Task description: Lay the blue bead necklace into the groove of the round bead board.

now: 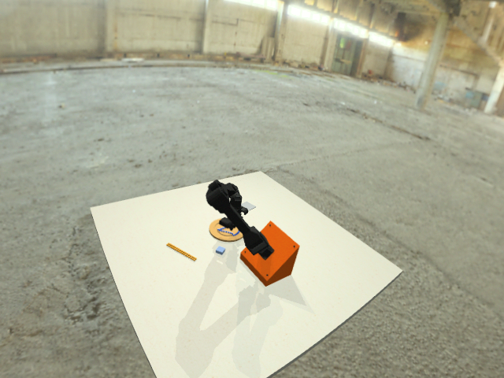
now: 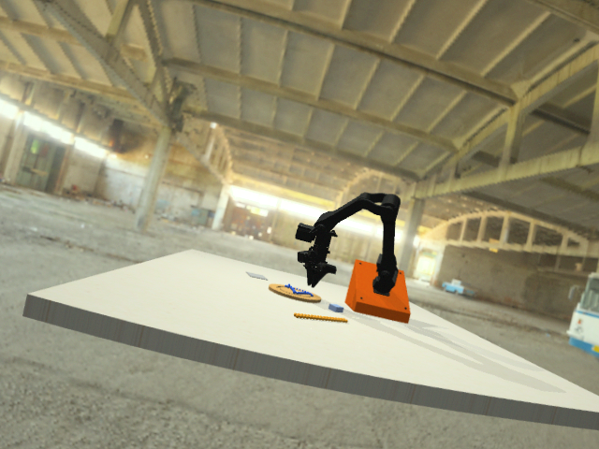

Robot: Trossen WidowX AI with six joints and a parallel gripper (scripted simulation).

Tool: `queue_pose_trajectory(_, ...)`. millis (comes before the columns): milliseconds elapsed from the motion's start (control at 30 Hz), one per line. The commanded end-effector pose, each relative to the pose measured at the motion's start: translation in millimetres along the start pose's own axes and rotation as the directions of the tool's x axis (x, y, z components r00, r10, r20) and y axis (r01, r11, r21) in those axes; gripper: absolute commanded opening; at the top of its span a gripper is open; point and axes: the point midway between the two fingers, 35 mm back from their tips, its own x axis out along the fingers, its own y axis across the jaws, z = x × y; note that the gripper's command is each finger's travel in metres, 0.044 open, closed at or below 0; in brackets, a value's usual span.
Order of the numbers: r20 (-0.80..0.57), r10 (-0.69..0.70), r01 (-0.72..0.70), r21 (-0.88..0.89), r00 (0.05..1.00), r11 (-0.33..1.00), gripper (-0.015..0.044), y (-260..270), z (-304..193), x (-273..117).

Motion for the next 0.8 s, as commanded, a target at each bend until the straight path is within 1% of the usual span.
queue_pose_trajectory(0,0.002,0.0,0.0,-0.001,1.0,1.0,0.012,0,0,2)
queue_pose_trajectory(567,-0.006,0.01,-0.01,0.008,1.0,1.0,0.012,2,-3,29)
queue_pose_trajectory(767,-0.006,0.011,-0.011,0.009,1.0,1.0,0.012,2,-3,30)
